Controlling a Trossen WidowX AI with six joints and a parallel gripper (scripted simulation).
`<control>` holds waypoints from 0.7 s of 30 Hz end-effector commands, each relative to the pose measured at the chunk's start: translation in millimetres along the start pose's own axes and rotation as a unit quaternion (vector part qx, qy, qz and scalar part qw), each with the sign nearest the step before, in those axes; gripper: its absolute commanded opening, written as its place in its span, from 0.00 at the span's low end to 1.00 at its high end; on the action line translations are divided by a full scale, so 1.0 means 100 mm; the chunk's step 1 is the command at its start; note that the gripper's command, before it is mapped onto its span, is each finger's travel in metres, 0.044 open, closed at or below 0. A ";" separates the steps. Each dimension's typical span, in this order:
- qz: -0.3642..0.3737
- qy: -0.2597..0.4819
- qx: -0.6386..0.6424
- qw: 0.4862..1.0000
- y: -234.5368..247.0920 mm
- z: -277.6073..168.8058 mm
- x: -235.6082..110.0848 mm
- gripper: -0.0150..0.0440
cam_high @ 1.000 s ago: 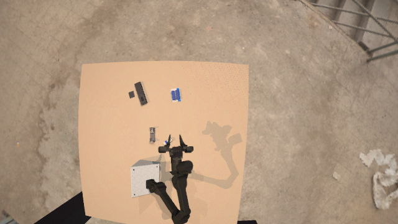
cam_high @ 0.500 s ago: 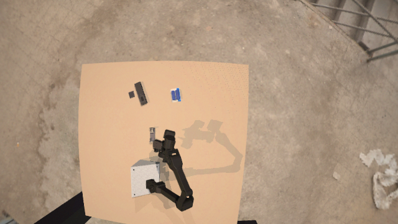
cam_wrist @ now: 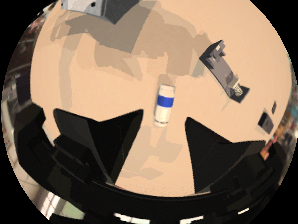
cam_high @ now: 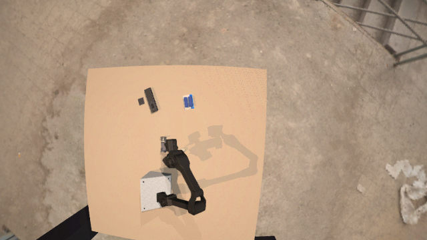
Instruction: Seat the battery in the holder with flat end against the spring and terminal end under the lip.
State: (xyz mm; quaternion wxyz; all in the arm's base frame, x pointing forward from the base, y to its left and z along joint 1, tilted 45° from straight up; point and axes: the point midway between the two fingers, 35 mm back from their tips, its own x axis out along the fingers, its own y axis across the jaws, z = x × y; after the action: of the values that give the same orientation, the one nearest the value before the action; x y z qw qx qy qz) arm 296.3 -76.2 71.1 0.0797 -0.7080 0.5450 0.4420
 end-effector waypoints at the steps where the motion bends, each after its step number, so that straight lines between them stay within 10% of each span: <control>1: 0.001 0.002 -0.003 1.000 -0.01 -0.02 0.03 0.67; 21: 0.001 0.001 -0.002 1.000 -0.02 -0.02 0.36 0.67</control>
State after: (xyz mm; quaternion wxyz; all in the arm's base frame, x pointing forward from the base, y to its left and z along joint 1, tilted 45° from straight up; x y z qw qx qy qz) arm 302.4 -97.3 52.0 0.0822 -0.7119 0.5428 0.4380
